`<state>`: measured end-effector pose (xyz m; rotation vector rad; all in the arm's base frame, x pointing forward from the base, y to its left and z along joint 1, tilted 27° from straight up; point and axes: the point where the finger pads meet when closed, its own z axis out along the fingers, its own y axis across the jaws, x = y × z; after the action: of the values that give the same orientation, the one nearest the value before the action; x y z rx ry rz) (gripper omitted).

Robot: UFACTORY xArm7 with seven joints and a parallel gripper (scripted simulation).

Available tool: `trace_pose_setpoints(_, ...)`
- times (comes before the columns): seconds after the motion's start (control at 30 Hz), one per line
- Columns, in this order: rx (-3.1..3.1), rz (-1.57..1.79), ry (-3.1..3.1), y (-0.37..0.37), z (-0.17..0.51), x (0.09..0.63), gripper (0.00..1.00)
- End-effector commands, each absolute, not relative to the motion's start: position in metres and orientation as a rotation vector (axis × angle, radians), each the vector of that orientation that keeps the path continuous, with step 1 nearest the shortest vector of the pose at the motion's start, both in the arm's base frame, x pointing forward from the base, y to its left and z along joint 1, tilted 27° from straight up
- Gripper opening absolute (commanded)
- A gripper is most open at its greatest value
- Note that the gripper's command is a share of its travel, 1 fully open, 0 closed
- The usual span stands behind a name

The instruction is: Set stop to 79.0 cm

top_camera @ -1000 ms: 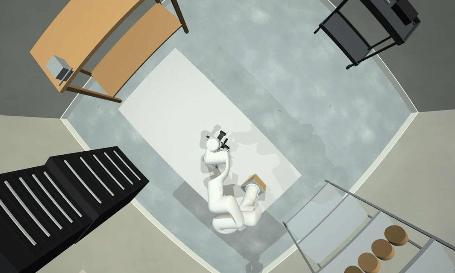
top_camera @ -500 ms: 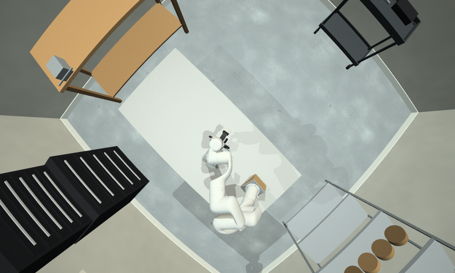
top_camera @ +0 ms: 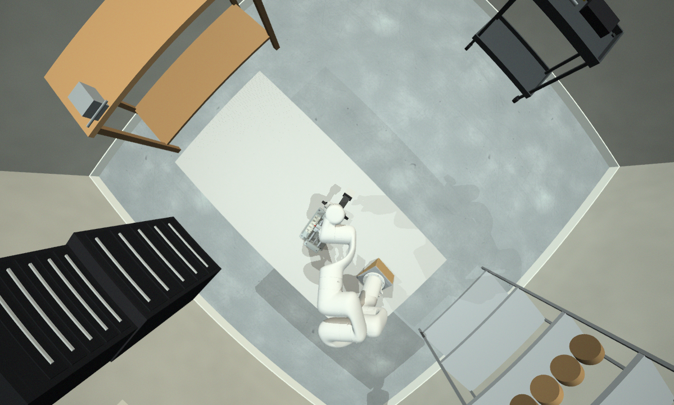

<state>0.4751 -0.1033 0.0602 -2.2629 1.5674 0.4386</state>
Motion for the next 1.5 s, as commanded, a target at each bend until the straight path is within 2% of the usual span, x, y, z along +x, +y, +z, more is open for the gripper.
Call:
trace_pose_setpoints(0.0, -2.262, 0.436, 1.570, -0.097, 0.044, 0.474, 0.57)
trace_pose_setpoints(0.13, -2.262, 0.436, 1.569, -0.082, 0.015, 0.472, 0.57)
trace_pose_setpoints(0.7, -2.262, 0.436, 1.569, -0.080, 0.010, 0.472, 0.57)
trace_pose_setpoints(1.47, -2.262, 0.436, 1.569, -0.052, -0.044, 0.469, 0.57)
